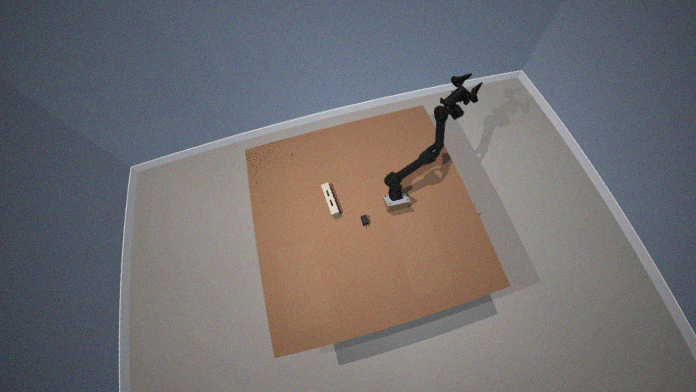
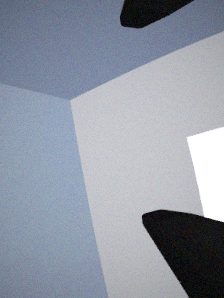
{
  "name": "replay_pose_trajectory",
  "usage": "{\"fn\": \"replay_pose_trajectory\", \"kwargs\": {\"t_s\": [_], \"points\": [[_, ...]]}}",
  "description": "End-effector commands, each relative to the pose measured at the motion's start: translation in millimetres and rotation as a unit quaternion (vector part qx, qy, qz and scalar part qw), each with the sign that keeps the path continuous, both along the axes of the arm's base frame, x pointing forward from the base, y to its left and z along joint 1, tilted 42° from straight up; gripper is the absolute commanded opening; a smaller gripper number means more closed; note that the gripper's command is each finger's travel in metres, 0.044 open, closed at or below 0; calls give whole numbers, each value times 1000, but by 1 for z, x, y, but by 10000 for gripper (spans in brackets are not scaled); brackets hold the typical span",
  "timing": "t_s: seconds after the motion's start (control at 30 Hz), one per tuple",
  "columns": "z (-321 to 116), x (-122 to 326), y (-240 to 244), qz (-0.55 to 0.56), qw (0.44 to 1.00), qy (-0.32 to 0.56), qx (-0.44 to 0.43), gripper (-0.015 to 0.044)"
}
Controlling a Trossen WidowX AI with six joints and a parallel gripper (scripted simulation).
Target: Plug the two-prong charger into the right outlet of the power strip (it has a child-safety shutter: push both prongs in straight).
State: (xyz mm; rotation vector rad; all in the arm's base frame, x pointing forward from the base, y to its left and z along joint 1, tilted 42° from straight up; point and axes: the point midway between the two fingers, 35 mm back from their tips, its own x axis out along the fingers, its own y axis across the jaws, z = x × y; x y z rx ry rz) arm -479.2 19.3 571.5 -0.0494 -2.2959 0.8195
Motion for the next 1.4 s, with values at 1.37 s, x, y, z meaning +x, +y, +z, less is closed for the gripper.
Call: {"fn": "replay_pose_trajectory", "kwargs": {"t_s": [1.37], "points": [[163, 512, 0, -35, 811, 581, 58, 440]]}}
